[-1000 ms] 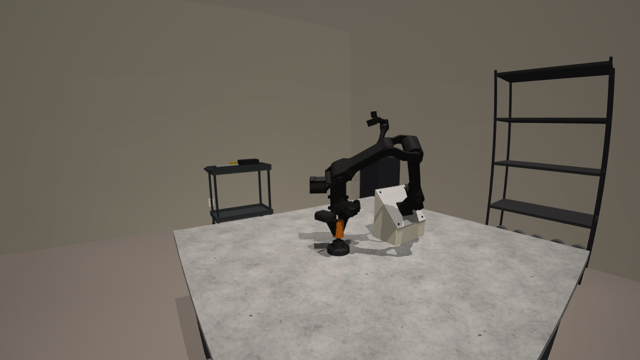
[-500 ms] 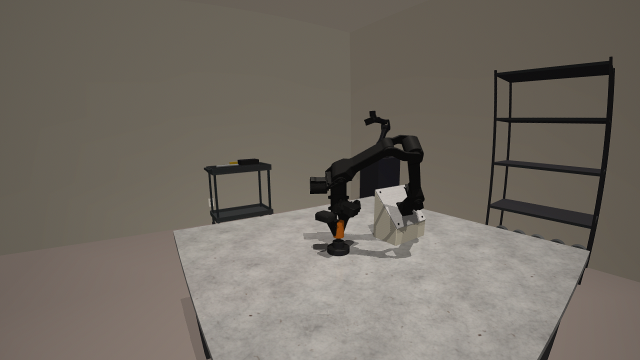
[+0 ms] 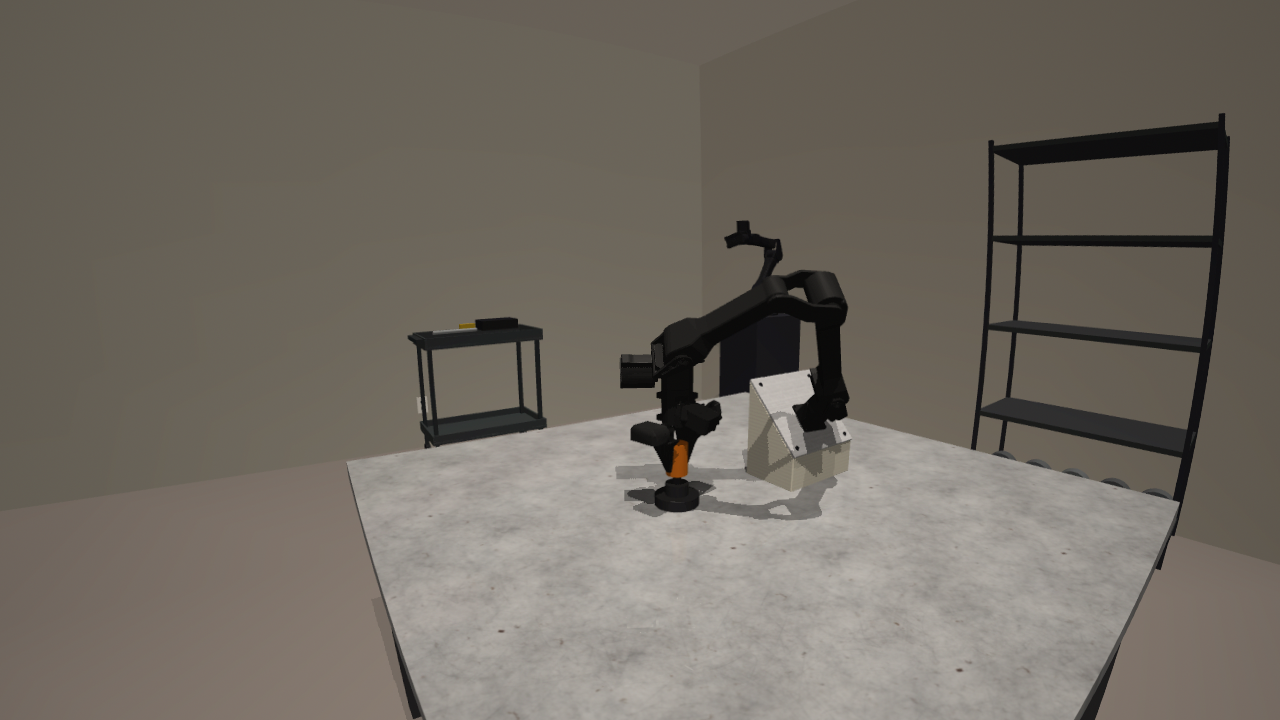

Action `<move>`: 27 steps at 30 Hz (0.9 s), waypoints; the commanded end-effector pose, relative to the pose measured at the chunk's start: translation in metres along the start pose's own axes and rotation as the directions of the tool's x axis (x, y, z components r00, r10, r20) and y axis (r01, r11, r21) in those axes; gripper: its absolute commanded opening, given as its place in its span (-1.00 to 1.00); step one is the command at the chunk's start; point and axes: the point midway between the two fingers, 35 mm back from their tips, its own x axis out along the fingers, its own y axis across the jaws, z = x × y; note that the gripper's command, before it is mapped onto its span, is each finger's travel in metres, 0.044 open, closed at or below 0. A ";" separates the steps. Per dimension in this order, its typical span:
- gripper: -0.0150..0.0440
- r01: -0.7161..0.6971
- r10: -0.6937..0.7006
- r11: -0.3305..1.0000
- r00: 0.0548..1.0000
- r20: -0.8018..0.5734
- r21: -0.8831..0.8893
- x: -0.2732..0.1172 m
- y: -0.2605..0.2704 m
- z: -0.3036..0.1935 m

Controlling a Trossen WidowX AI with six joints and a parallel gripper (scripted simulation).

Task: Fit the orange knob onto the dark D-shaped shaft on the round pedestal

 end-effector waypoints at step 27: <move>-0.49 0.000 0.000 0.978 1.000 0.000 -0.208 0.000 0.000 0.000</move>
